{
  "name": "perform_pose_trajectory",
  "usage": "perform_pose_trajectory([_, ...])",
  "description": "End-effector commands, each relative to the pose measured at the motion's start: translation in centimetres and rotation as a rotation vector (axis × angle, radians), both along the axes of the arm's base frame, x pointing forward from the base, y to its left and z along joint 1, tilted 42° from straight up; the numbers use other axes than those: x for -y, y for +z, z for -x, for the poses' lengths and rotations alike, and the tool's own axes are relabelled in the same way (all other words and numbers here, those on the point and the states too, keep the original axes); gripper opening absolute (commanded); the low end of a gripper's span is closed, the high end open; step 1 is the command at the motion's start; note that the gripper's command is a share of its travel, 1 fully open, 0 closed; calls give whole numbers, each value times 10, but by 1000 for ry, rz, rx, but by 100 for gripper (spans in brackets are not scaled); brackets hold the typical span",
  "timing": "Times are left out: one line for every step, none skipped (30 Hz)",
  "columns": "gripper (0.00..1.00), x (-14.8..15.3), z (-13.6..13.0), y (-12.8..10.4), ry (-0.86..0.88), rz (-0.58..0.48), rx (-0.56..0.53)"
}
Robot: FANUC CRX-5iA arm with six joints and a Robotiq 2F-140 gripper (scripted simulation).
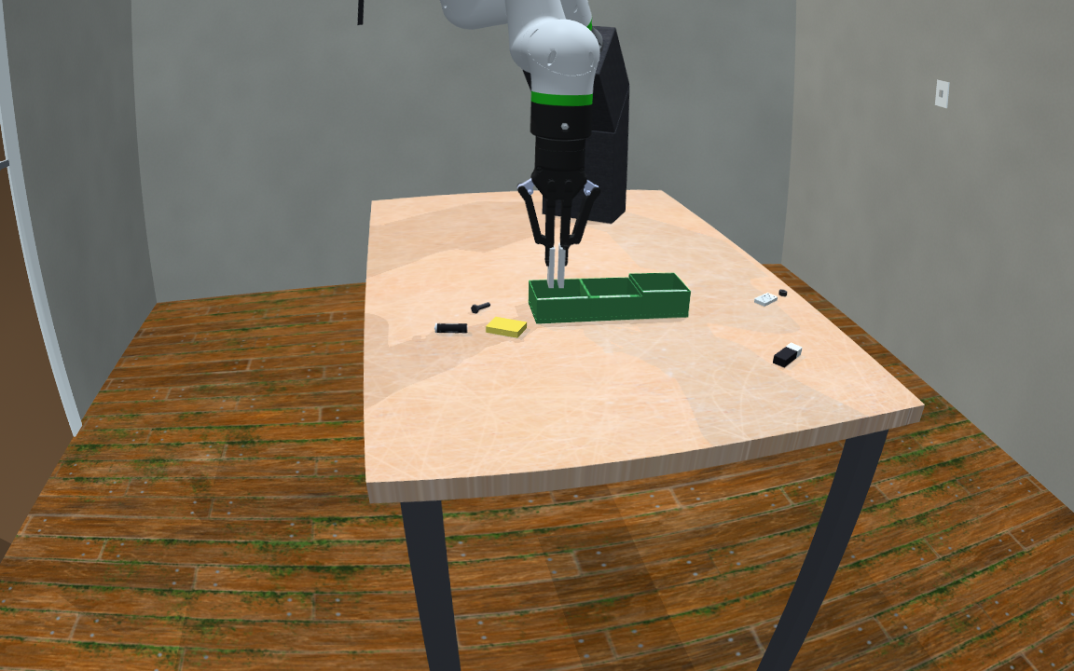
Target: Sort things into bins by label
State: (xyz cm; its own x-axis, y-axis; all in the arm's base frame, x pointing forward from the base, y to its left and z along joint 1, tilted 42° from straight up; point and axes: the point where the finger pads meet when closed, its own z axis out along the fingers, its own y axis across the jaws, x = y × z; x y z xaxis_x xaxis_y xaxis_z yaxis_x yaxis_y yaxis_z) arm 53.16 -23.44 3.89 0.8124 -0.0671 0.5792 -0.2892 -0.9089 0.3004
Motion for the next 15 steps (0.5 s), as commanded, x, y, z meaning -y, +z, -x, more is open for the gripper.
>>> perform_pose_trajectory([15, 3, -4, -4, 10, 7, 31])
perform_pose_trajectory([15, 4, -5, -6, 10, 7, 31])
perform_pose_trajectory([15, 5, -7, -8, 10, 7, 31])
perform_pose_trajectory([15, 6, -8, -10, 10, 7, 31])
perform_pose_trajectory([15, 7, -10, -12, 10, 7, 31])
perform_pose_trajectory([15, 8, -11, -14, 10, 7, 31])
perform_pose_trajectory([15, 9, -13, -16, 10, 7, 31])
perform_pose_trajectory([15, 10, -14, -18, 10, 7, 31])
perform_pose_trajectory([15, 12, -15, -20, 10, 7, 31])
perform_pose_trajectory([15, 12, -16, -21, 10, 7, 31])
perform_pose_trajectory([15, 12, -16, -21, 10, 7, 31])
perform_pose_trajectory([15, 12, -16, -21, 10, 7, 31])
perform_pose_trajectory([15, 12, -16, -21, 10, 7, 31])
perform_pose_trajectory([15, 12, -16, -21, 10, 7, 31])
perform_pose_trajectory([15, 12, -16, -21, 10, 7, 31])
